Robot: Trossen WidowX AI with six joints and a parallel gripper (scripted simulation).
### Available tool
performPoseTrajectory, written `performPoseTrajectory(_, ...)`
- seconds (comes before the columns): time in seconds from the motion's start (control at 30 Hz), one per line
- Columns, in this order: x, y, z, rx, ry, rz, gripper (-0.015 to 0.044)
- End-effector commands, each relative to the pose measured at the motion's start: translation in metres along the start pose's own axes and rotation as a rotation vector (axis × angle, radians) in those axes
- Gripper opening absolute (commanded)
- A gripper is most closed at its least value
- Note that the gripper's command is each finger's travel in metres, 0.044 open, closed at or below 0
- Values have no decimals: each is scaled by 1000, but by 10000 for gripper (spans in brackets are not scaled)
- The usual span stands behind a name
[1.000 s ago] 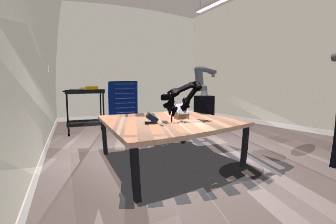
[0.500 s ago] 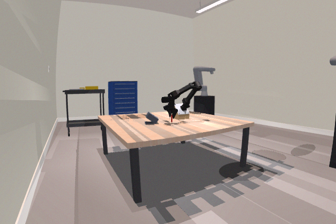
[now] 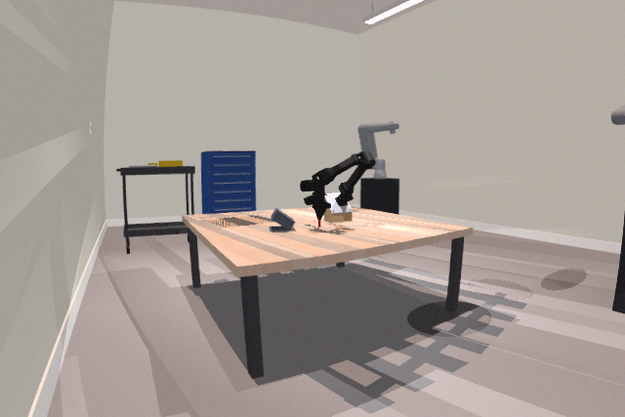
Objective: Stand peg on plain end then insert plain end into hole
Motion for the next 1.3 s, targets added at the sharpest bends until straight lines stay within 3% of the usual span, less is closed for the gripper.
performPoseTrajectory(0.0,0,0,0,1,0,2,40)
performPoseTrajectory(0.2,0,0,1,0,0,1,0)
performPoseTrajectory(1.0,3,-5,77,-1,5,-9,0)
performPoseTrajectory(1.27,4,-5,80,-13,-18,-28,0)
Point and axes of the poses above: the point midway between the two fingers, 35 mm back from their tips, its own z axis back along the fingers, its own y axis across the jaws, x = y × z, the point moved 10 cm from there along z, back along the fingers, and after that the axes turned 2 degrees about z, right-handed, at the moved point
